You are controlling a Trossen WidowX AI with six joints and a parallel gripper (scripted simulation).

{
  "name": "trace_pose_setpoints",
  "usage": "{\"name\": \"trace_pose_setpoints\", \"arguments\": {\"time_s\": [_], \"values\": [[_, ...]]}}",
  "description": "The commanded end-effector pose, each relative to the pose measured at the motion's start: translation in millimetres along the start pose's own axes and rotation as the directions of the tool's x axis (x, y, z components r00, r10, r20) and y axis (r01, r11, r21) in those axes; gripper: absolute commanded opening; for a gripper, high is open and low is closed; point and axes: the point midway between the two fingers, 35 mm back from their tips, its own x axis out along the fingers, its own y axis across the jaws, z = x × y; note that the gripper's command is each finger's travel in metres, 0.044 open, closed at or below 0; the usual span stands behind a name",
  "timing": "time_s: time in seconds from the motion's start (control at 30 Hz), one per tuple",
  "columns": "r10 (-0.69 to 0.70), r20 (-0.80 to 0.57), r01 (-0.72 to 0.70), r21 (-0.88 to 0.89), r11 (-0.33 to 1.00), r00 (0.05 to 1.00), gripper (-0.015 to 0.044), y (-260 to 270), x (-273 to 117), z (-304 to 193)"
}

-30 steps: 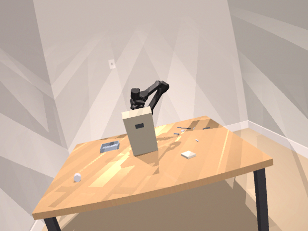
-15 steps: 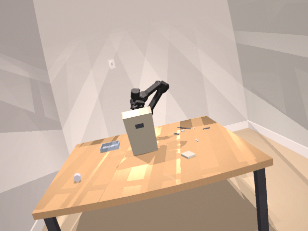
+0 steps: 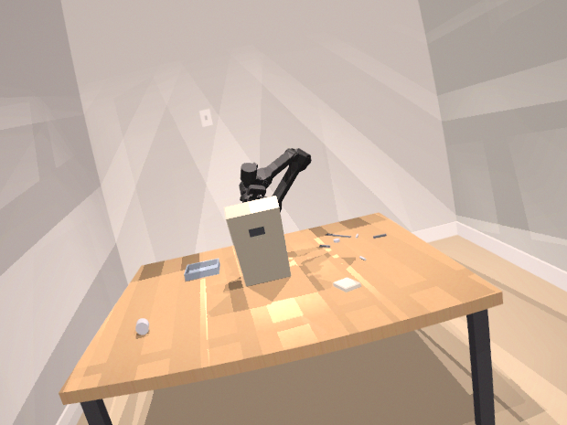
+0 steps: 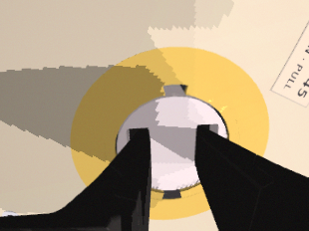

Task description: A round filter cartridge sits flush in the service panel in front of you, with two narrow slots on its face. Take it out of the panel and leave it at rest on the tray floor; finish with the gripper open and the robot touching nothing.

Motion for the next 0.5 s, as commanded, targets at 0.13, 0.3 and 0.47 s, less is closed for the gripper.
{"name": "trace_pose_setpoints", "arguments": {"time_s": [0.13,0.3,0.47], "values": [[0.002,-0.005,-0.002,0.062,0.998,1.0,0.0,-0.6,2.6,-0.1],[0.005,-0.006,-0.003,0.227,0.974,1.0,0.0,-0.4,4.8,-0.1],[0.005,-0.007,-0.002,0.39,0.921,1.0,0.0,-0.4,5.5,-0.1]]}}
